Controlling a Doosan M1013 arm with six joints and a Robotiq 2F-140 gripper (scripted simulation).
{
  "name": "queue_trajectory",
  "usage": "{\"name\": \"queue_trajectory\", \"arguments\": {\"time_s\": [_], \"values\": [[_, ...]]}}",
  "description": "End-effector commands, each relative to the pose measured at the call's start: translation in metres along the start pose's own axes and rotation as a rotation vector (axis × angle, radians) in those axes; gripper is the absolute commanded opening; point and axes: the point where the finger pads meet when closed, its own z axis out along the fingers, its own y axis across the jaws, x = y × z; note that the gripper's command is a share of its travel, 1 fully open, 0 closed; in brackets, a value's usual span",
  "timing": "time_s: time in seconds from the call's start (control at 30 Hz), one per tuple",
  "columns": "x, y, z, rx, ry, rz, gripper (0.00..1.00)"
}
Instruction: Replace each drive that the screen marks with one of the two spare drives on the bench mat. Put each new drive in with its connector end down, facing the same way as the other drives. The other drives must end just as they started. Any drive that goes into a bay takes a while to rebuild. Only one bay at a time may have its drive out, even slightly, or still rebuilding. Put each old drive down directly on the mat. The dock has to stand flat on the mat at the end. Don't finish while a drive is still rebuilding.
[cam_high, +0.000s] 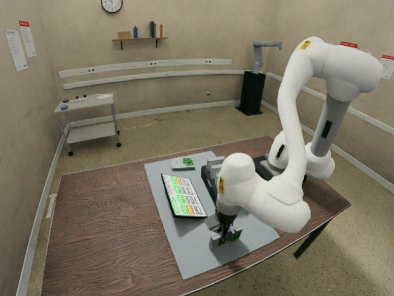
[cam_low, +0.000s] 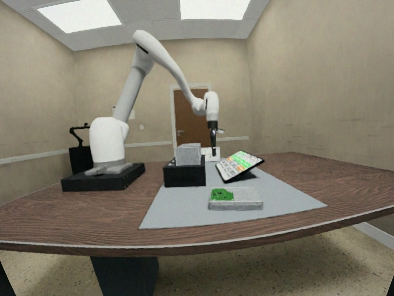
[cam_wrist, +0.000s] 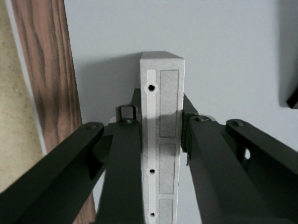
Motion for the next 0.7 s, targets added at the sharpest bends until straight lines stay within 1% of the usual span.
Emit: {"name": "queue_trajectory", "arguments": {"time_s": [0.0,0.67], "values": [[0.0004,-0.0003,-0.0008,0.001,0.001,0.000,0.10],[0.0004,-0.0003,-0.0050,0.001,0.001,0.000,0.10]]}}
